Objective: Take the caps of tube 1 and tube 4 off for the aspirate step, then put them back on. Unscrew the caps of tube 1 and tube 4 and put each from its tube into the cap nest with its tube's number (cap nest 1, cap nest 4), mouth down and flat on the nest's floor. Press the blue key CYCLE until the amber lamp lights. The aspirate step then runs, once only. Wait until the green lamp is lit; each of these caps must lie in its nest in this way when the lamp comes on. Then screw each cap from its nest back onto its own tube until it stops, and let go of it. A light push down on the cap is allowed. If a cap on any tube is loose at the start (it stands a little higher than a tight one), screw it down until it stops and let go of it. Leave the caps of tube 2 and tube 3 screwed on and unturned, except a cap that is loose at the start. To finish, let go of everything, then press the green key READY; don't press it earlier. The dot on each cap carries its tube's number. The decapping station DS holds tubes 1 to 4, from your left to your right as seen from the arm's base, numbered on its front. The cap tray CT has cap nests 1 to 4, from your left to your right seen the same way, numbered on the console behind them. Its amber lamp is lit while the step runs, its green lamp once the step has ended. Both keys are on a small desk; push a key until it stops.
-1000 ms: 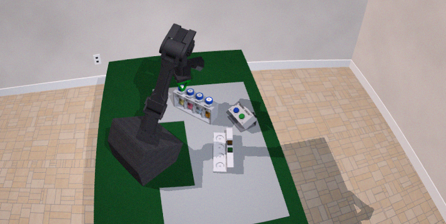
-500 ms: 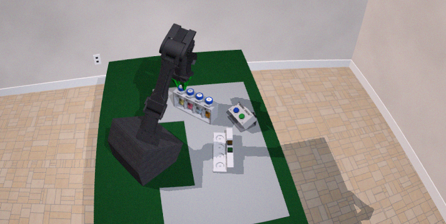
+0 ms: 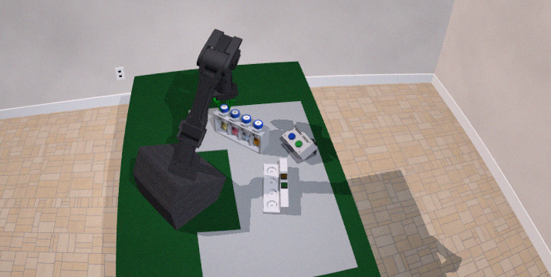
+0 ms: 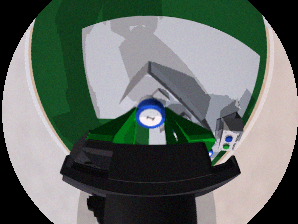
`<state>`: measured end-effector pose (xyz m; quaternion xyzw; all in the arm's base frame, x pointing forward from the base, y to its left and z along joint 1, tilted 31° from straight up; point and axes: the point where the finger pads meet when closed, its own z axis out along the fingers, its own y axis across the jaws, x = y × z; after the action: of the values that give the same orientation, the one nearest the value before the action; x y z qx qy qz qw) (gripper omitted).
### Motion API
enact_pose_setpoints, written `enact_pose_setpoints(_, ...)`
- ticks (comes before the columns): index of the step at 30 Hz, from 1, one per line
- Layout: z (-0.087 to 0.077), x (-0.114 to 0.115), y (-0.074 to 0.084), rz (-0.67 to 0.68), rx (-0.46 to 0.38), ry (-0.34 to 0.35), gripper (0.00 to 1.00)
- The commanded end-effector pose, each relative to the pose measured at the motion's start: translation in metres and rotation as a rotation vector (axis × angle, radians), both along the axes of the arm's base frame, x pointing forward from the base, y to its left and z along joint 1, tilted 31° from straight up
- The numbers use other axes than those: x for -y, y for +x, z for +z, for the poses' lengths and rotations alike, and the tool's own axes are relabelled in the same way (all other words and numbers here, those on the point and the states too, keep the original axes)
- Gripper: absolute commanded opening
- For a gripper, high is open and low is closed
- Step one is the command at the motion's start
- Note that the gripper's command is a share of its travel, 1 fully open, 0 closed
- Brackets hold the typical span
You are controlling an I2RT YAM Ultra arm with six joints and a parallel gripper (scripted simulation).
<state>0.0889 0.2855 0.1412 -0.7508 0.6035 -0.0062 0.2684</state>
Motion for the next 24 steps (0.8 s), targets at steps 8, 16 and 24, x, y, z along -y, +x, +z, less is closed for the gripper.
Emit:
enact_pose_setpoints(8, 0.0034, -0.0013, -0.0003, 0.455, 0.215, -0.166, 0.00)
enact_pose_setpoints(16, 0.0036, -0.0013, -0.0004, 0.753, 0.355, -0.283, 0.00)
enact_pose_setpoints(24, 0.0037, -0.0012, -0.0005, 1.052, 0.495, -0.401, 0.00)
